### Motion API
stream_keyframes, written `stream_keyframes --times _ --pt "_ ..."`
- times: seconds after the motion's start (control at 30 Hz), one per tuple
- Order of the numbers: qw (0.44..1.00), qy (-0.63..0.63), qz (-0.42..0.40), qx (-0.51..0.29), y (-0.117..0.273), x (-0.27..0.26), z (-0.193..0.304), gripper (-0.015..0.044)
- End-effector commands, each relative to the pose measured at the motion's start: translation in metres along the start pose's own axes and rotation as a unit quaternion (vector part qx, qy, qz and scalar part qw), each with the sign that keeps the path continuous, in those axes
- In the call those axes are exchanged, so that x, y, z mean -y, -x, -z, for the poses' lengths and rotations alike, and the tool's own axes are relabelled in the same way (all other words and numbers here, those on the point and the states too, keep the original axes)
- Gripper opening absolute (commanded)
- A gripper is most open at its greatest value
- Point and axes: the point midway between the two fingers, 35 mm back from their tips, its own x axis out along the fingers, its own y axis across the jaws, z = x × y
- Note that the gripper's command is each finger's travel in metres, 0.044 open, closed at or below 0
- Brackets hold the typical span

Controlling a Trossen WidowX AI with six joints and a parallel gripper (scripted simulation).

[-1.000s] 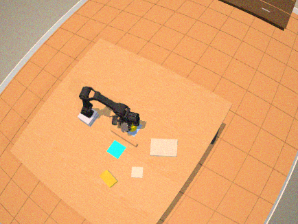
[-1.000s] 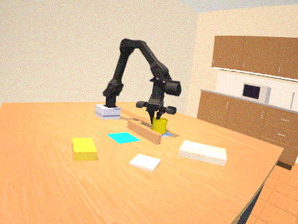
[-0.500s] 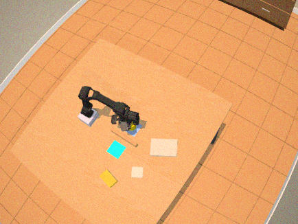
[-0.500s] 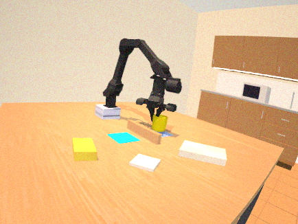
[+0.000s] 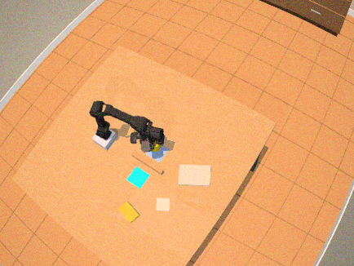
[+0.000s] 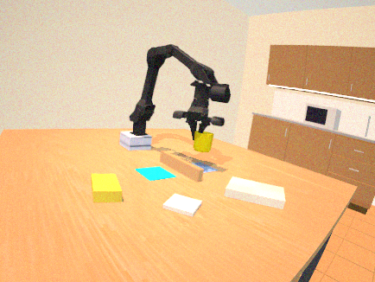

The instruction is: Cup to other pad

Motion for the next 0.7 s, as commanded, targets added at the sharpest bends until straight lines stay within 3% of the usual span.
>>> stream_keyframes --times 0.0,0.67 --pt "1.0 0.0 0.0 0.0 -0.0006 0.0 -0.0001 0.0" --pt "1.0 0.0 0.0 0.001 -0.0001 0.0047 -0.0088 0.0"
